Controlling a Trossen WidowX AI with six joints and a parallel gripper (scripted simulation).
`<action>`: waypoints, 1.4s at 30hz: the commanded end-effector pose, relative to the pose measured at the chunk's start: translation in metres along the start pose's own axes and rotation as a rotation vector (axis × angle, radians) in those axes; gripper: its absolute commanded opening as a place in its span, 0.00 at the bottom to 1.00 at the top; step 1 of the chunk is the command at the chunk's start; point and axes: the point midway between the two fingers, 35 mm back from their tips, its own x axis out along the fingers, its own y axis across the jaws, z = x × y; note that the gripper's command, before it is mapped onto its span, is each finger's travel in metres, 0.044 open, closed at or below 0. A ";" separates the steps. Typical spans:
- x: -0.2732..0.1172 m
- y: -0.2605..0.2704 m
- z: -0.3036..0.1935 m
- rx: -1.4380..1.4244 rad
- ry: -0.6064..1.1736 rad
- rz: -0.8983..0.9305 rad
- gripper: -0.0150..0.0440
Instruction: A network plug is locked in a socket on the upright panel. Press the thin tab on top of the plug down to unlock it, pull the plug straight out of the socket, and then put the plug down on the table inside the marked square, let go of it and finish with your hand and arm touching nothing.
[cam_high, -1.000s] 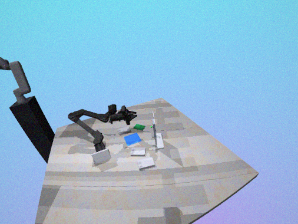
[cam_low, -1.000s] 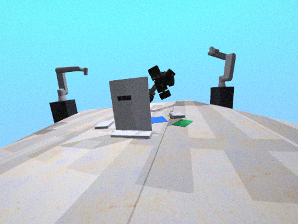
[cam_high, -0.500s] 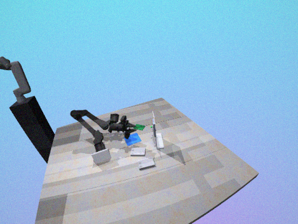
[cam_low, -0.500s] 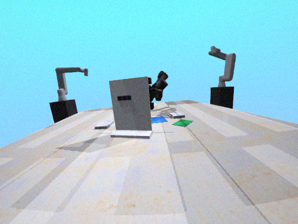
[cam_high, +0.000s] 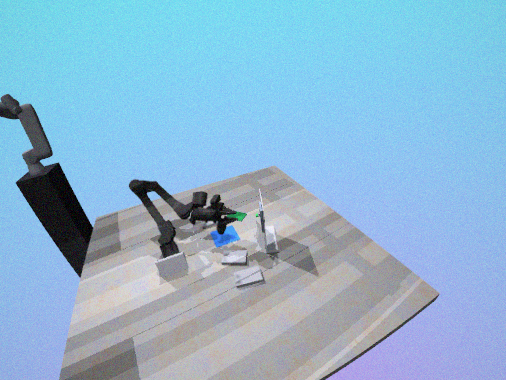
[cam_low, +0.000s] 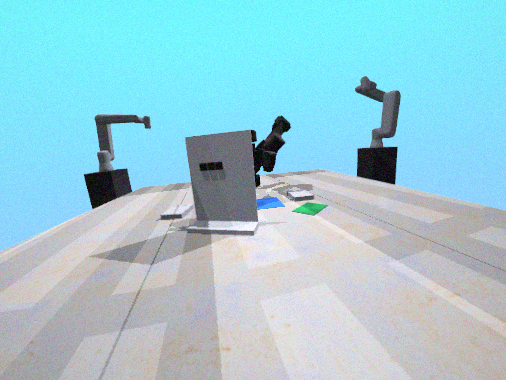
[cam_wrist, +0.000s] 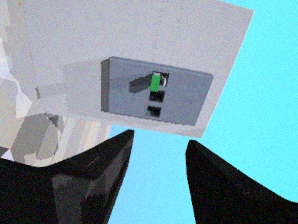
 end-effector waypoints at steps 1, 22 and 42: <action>0.008 0.002 0.001 -0.007 0.002 0.008 0.52; 0.043 0.004 0.008 -0.004 0.004 0.008 0.52; 0.066 0.003 0.015 -0.005 0.002 0.007 0.52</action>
